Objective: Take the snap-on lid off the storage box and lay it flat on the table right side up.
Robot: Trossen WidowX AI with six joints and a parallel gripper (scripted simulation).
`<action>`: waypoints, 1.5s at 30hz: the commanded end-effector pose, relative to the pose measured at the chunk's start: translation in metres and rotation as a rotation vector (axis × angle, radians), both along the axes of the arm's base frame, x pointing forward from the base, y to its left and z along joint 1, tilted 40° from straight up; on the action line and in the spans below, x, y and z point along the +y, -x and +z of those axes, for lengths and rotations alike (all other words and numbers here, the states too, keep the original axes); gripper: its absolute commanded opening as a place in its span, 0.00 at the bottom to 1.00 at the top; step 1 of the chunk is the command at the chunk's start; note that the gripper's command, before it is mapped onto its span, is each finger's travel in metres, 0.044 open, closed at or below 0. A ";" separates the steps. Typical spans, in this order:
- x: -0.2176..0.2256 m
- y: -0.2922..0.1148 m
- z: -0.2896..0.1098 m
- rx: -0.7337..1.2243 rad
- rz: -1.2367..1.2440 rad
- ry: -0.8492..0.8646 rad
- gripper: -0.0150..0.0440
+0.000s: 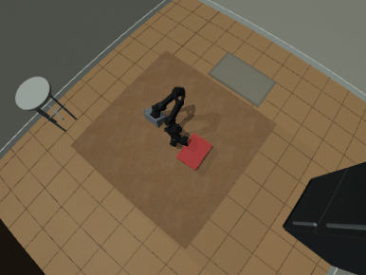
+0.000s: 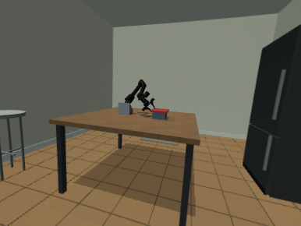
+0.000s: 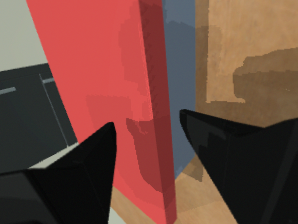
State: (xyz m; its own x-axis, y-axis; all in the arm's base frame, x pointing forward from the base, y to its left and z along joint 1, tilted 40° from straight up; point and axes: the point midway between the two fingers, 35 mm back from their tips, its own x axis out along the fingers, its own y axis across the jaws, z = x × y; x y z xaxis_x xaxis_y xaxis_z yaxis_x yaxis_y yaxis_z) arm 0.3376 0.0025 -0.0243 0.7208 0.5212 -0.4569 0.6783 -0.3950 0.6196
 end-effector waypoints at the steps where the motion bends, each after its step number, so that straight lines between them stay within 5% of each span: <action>1: 0.004 -0.004 -0.003 0.001 -0.002 -0.002 0.65; 3: 0.005 -0.004 -0.004 0.001 -0.003 -0.003 0.65; 6: 0.005 -0.004 -0.004 0.001 -0.003 -0.003 0.52; 16: 0.005 -0.004 -0.004 0.001 -0.003 -0.003 0.41; 20: 0.005 -0.004 -0.004 0.001 -0.003 -0.003 0.25; 45: 0.002 -0.004 0.000 0.000 0.001 -0.003 0.25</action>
State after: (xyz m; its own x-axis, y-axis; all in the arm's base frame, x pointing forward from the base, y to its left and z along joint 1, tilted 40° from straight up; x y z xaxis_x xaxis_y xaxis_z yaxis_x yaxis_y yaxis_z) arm 0.3413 0.0066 -0.0258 0.7179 0.5236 -0.4588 0.6816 -0.3944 0.6164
